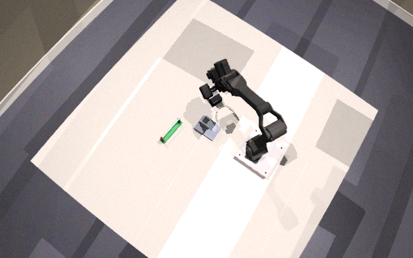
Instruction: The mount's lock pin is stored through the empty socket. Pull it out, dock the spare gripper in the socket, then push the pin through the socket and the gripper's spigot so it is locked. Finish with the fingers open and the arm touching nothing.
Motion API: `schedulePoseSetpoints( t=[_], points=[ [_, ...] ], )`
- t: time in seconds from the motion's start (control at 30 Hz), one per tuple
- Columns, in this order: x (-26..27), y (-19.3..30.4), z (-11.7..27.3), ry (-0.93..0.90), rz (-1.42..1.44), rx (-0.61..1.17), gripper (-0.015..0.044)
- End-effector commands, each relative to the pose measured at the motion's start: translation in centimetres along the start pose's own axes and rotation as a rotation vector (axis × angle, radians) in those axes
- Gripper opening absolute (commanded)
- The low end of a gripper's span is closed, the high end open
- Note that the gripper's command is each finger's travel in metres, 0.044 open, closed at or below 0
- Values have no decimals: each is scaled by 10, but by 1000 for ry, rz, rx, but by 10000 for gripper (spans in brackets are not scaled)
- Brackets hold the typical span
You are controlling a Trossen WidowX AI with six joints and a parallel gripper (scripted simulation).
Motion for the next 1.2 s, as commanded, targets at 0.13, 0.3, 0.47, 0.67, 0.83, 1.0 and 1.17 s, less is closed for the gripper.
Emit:
schedulePoseSetpoints(
  t=[0.13,0.3,0.47,0.67,0.83,1.0,1.17],
  points=[
    [-1,9,-23,-3,19,1,440],
    [-6,28,-54,1,28,-1,440],
    [-8,34,-61,1,30,-2,440],
    [-9,38,-69,1,30,-2,440],
    [-10,42,-76,2,30,-2,440],
    [-11,46,-83,2,30,-2,440],
    [-13,50,-90,2,30,-2,440]
  ],
)
Point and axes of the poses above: the point midway between the two fingers, 35 mm back from their tips, its own z axis back along the fingers, its own x axis across the jaws, y = z × x, the point moved 6 cm from there along z, back along the fingers, and after that the axes turned 14 degrees about -z, right-handed, at the moved point
